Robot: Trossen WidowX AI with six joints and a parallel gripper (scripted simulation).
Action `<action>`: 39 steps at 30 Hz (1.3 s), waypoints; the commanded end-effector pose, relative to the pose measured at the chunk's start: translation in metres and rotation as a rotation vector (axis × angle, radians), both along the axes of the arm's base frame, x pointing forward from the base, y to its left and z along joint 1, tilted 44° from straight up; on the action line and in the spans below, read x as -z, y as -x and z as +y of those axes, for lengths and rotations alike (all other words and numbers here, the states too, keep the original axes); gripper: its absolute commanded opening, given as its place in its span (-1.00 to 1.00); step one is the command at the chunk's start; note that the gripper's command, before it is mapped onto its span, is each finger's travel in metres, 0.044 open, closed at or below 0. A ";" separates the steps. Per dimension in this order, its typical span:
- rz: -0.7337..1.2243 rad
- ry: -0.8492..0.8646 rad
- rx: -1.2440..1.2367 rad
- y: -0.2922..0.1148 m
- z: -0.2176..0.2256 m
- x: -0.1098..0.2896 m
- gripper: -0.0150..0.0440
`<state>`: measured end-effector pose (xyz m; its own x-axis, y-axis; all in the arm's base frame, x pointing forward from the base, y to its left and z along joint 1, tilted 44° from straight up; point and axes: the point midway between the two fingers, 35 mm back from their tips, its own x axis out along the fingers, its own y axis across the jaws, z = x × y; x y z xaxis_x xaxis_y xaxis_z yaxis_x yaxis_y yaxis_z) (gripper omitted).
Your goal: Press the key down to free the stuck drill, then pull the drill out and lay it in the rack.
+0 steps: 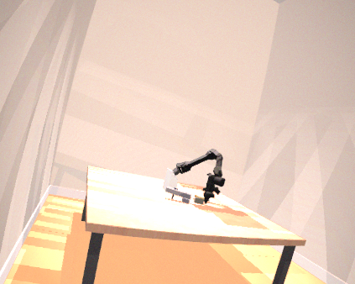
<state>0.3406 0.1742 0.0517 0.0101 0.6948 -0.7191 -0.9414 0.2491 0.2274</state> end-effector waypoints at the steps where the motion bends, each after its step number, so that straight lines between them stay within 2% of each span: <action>1: -0.007 0.000 0.000 0.000 -0.002 -0.002 -0.49; 39: -0.007 0.001 0.000 0.001 -0.012 -0.007 -0.49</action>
<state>0.3387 0.1646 0.0565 0.0105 0.6918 -0.7220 -0.9413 0.2505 0.2264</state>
